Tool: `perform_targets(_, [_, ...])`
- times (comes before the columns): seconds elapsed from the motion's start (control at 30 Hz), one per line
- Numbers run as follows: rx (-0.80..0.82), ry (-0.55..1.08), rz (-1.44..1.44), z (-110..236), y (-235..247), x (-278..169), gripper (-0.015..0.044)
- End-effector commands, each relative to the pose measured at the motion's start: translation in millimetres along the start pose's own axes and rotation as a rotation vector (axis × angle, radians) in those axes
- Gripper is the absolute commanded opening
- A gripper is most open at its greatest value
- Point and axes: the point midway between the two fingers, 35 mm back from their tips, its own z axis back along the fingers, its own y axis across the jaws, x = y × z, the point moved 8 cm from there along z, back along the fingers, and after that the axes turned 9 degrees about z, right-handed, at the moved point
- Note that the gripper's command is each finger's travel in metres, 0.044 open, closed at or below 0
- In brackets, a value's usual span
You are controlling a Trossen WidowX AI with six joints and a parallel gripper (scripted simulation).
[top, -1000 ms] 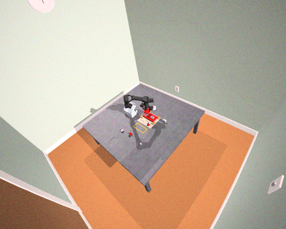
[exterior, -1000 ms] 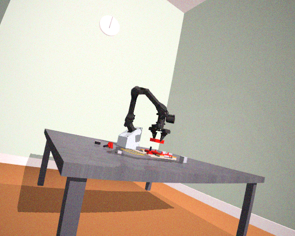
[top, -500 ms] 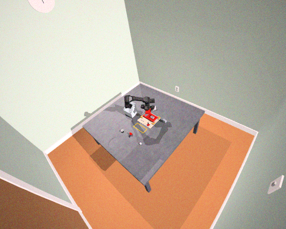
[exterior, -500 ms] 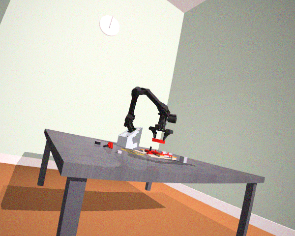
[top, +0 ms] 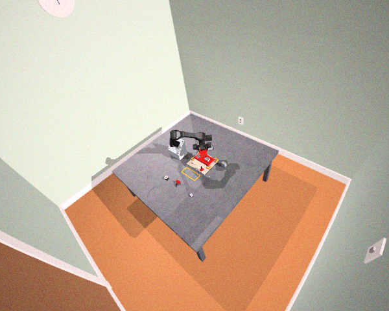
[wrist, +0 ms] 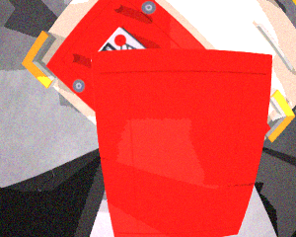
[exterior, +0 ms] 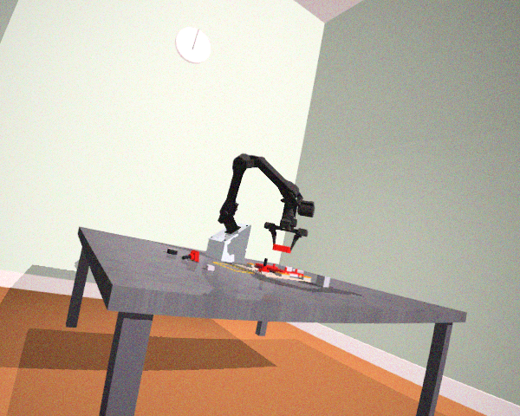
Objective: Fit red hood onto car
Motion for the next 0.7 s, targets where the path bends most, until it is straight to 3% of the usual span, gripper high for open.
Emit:
perform_targets(0.0, [-0.004, -0.005, 0.087, -0.1, 2.9, 5.8, 0.0])
perform_targets(0.67, [-0.007, -0.005, 0.488, 0.7, 15.3, 27.3, 0.0])
